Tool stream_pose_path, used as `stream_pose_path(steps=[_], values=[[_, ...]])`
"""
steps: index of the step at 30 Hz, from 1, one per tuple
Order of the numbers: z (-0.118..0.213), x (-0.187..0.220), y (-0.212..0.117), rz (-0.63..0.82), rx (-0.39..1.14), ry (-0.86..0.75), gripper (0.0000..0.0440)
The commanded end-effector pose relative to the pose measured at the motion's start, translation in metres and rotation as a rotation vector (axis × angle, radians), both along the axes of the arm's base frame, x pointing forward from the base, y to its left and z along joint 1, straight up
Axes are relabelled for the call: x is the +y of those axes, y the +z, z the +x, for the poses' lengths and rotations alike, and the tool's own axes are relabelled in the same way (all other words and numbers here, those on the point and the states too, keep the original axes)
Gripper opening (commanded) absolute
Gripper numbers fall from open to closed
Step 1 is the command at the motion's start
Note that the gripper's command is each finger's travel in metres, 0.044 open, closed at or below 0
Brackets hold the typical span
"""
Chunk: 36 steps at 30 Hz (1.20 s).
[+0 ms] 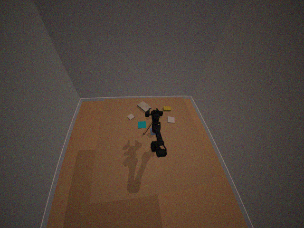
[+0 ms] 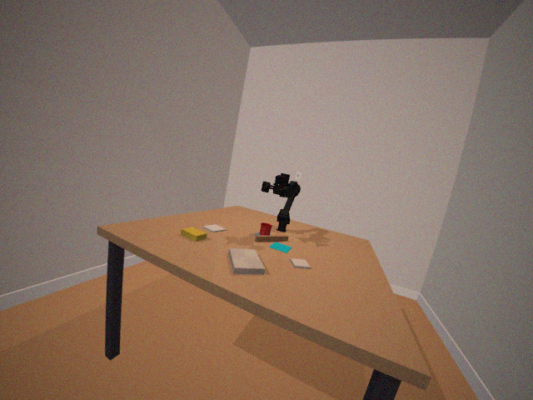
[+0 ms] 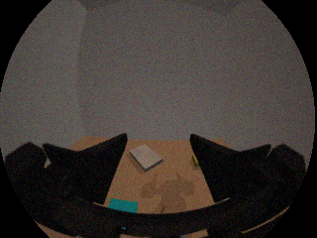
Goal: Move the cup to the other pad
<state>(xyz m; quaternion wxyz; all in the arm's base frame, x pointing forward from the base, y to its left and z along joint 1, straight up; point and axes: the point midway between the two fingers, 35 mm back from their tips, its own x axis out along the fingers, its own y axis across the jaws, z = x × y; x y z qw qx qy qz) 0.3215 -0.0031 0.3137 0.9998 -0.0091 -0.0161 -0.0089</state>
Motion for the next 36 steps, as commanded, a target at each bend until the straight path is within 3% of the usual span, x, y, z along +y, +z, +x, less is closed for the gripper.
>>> stream_pose_path(steps=[1, 13, 15, 21, 28, 36], values=[[0.0, 0.001, -0.001, 0.005, 0.006, 0.002, 0.0374], [-0.004, 0.019, -0.02, 0.077, 0.127, 0.046, 0.0059], [-0.004, 0.023, -0.024, 0.09, 0.156, 0.055, 0.0027], [-0.006, 0.036, -0.032, 0.138, 0.243, 0.092, 0.0025], [-0.009, 0.051, -0.038, 0.196, 0.343, 0.126, 0.008], [-0.013, 0.064, -0.044, 0.253, 0.462, 0.14, 0.0071]])
